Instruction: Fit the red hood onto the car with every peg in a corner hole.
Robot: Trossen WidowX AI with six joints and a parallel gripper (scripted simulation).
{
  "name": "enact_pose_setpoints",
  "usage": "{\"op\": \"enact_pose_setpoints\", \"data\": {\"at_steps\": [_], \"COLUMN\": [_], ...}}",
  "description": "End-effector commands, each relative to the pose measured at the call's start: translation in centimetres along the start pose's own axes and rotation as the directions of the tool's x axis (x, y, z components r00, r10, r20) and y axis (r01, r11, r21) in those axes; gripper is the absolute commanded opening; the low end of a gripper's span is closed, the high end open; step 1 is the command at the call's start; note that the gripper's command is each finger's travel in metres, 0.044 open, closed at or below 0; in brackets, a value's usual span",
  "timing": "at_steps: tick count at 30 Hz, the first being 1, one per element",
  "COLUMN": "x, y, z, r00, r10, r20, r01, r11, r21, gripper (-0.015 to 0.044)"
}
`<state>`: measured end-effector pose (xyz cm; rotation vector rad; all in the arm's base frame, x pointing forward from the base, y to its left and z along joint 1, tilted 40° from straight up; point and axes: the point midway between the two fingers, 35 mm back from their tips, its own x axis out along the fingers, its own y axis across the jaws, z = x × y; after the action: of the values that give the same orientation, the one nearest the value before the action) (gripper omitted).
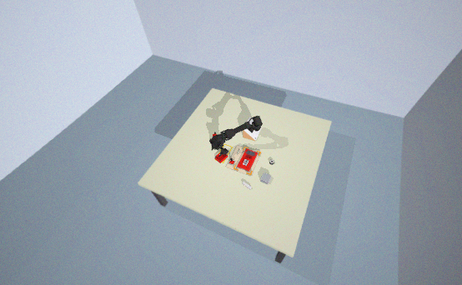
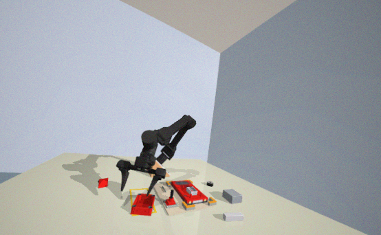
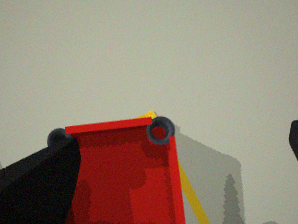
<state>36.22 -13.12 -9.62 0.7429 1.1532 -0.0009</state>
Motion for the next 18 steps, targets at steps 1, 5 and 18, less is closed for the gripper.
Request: {"op": "enact_pose_setpoints", "data": {"at_steps": [1, 5, 18], "x": [-0.6, -1.3, -3.5], "y": [0.5, 1.0, 2.5], "z": [-0.5, -1.3, -3.0], "r00": [0.991, 0.971, 0.914], "r10": [0.017, 0.037, 0.083], "r20": [0.131, 0.237, 0.396], "r01": [-0.018, -0.04, -0.091], "r11": [1.0, 0.999, 0.996], "r21": [0.007, 0.01, 0.002], "gripper": [0.044, 0.044, 0.044]}}
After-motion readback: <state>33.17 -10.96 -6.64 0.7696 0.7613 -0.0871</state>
